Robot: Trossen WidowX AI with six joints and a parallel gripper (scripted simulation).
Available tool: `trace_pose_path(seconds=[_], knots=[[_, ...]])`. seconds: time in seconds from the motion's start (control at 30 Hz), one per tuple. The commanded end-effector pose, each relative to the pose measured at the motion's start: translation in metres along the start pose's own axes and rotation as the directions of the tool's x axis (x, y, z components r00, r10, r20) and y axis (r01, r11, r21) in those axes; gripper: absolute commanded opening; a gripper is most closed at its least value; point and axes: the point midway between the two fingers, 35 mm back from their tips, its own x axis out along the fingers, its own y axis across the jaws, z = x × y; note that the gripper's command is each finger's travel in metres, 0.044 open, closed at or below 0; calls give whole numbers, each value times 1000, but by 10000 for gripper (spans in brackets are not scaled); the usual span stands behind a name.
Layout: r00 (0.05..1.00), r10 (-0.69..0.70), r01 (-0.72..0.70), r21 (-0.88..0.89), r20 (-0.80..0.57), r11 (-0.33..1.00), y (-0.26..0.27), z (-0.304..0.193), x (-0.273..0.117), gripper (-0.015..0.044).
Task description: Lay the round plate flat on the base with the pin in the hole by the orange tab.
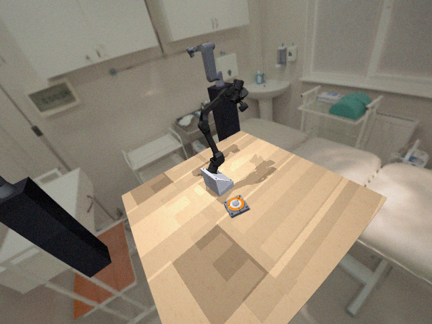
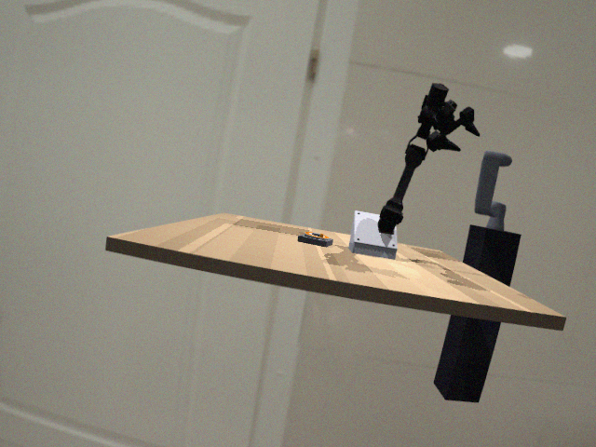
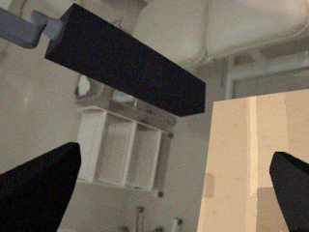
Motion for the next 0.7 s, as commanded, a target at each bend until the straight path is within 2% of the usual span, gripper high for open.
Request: trace_pose_path(seconds=[0.0,0.07,0.13,0.3,0.47,0.67], knots=[[1000,-13,13,9,4,1000,-3,0,1,374],[992,-125,122,80,30,989,-32,4,10,321],[967,-253,250,109,19,962,-85,13,26,269],[930,-367,363,102,22,926,-132,21,32,137],[826,-564,560,134,-13,818,-230,25,23,6],[697,-712,710,215,-84,670,-316,13,-12,0]])
